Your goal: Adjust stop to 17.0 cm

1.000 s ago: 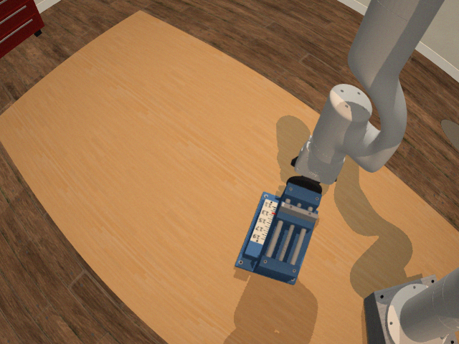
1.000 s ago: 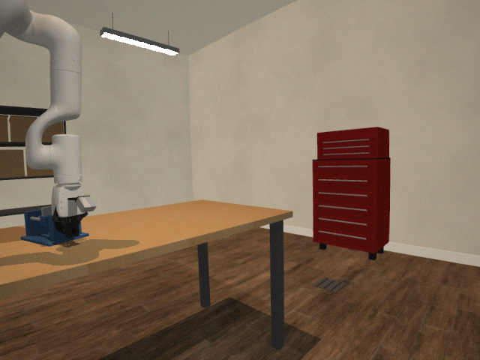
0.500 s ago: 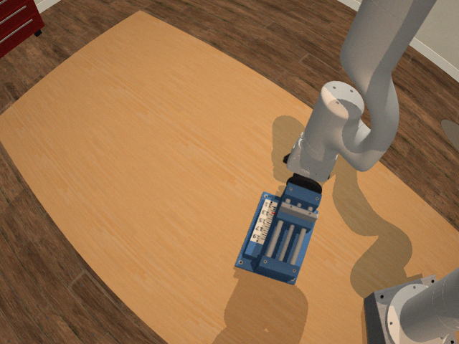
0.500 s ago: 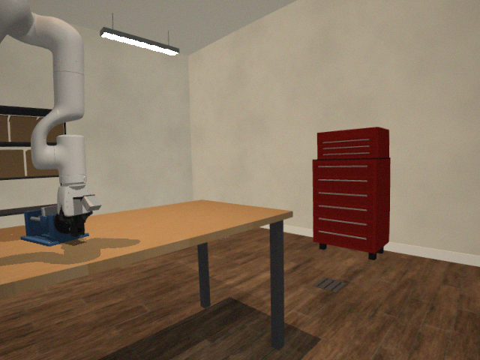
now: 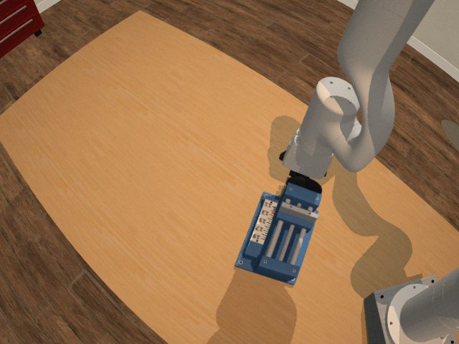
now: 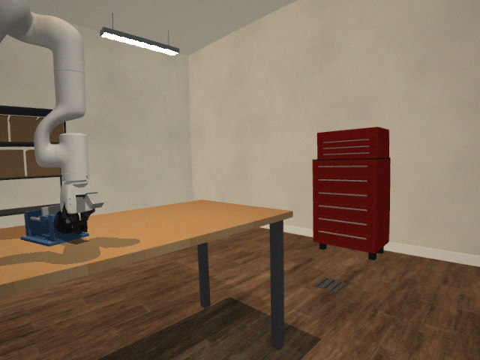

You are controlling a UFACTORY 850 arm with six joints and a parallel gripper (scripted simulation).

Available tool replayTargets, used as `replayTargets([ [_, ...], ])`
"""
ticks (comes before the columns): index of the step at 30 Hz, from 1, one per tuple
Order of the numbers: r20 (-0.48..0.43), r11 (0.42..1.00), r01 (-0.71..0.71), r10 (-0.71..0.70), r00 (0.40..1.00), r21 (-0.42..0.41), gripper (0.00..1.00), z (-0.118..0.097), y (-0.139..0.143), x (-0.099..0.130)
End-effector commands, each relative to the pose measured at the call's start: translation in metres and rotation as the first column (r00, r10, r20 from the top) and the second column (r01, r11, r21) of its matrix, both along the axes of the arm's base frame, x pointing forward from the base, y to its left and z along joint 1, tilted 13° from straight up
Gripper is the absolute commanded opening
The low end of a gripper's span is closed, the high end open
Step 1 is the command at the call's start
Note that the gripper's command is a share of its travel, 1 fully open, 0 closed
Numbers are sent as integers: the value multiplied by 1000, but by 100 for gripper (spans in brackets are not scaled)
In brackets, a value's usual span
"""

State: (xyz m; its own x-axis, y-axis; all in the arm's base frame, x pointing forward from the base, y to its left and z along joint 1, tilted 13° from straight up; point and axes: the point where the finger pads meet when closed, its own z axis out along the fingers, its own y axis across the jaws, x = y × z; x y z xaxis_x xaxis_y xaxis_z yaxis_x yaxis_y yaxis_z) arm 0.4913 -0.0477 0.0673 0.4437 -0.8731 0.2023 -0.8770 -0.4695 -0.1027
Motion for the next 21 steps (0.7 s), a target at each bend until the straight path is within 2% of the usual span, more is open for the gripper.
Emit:
replayTargets([
  [1,-7,1000,1,-1,1000,0,6,2,0,1],
  [21,-7,1000,1,-1,1000,0,6,16,6,6],
])
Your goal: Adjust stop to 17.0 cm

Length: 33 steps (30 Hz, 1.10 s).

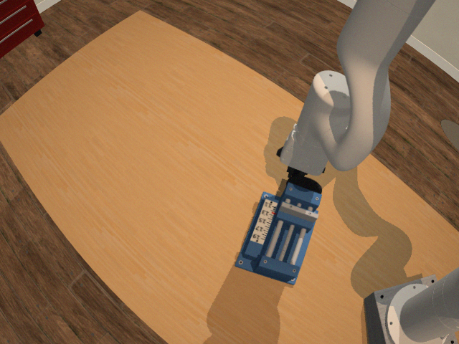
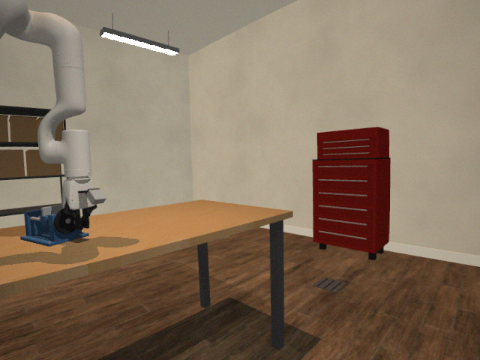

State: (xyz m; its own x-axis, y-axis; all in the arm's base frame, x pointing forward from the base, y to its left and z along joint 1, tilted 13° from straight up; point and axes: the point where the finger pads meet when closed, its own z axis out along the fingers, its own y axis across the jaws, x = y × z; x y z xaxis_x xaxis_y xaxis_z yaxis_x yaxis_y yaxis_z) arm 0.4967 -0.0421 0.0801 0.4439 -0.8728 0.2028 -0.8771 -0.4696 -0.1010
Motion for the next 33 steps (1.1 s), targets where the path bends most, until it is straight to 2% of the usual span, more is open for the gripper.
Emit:
replayTargets([
  [1,-6,1000,1,-1,1000,1,6,4,1,1],
  [20,-6,1000,1,-1,1000,1,6,25,3,-5],
  [27,-6,1000,1,-1,1000,1,6,38,-3,-21],
  [33,-6,1000,1,-1,1000,1,6,39,-8,-32],
])
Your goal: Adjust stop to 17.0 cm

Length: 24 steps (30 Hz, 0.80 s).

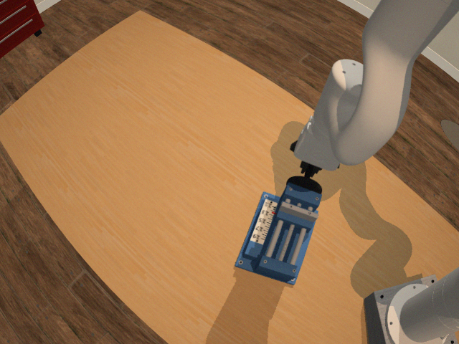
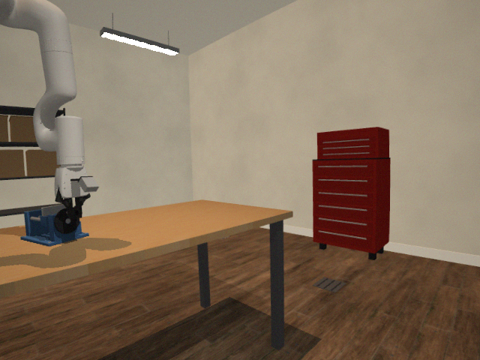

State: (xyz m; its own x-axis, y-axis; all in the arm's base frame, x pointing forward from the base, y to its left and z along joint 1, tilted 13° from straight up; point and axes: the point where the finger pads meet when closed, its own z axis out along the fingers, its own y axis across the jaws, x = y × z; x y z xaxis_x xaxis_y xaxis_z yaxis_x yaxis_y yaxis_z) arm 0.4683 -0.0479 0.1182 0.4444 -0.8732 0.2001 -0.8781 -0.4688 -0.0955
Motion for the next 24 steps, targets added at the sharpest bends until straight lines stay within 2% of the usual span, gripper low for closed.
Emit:
replayTargets([
  [1,0,1000,0,0,1000,1,6,1,-3,-6],
  [24,0,1000,0,0,1000,1,6,-8,-12,-20],
])
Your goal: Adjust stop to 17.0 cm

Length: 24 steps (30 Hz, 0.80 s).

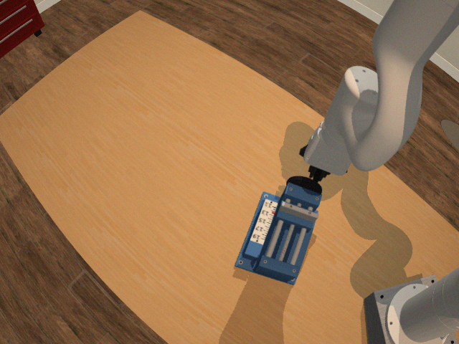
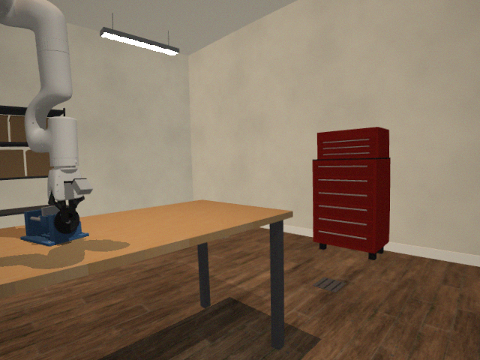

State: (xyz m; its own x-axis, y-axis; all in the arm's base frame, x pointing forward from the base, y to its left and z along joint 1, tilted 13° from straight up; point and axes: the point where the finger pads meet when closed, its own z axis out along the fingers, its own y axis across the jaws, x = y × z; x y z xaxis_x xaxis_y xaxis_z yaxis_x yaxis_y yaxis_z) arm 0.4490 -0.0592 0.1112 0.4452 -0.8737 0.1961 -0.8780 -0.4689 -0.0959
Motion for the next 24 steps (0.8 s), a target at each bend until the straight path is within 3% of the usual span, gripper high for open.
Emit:
replayTargets([
  [1,2,1000,0,0,1000,-3,6,-1,-1,-1],
  [24,2,1000,0,0,1000,-3,6,-8,-5,-5],
])
